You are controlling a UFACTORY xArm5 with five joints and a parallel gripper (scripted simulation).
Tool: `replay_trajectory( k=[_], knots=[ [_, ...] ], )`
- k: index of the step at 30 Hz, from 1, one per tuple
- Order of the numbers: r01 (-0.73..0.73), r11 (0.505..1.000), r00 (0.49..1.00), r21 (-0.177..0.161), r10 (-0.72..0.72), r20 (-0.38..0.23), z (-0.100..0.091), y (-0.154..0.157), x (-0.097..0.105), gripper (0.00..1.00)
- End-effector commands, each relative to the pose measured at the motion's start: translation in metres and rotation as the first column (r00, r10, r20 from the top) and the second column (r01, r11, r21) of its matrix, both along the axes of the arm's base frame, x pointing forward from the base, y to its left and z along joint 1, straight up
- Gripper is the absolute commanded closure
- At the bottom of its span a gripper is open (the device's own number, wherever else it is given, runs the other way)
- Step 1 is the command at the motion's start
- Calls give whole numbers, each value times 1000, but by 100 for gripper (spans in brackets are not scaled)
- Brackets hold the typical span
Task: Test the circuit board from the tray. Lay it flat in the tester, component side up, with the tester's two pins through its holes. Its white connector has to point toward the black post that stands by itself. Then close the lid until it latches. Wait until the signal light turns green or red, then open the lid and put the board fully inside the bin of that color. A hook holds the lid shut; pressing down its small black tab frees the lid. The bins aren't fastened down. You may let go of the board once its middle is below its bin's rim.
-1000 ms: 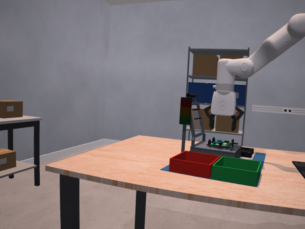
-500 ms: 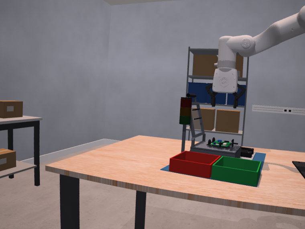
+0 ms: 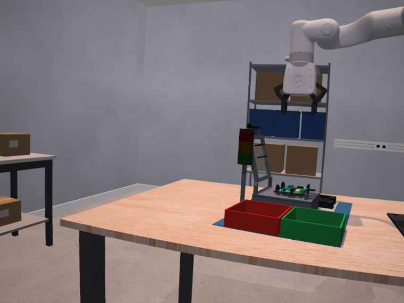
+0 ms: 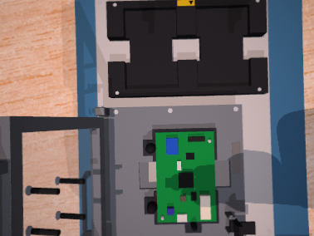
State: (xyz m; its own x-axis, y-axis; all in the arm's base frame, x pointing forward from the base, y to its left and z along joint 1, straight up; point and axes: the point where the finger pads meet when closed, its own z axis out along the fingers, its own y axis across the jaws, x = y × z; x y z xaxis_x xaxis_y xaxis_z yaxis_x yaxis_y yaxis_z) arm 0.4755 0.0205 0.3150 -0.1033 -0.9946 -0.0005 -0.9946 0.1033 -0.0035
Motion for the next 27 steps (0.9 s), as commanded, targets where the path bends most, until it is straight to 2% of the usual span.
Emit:
replay_trajectory(
  k=[1,4,5,19,23,27],
  knots=[
    [0,1000,1000,0,0,-3,12,0,1,0],
    [0,1000,1000,0,0,-3,12,0,1,0],
    [0,1000,1000,0,0,-3,12,0,1,48],
    [0,1000,1000,0,0,-3,12,0,3,48],
    [0,1000,1000,0,0,-3,12,-1,13,48],
    [0,1000,1000,0,0,-2,12,-3,34,48]
  ],
)
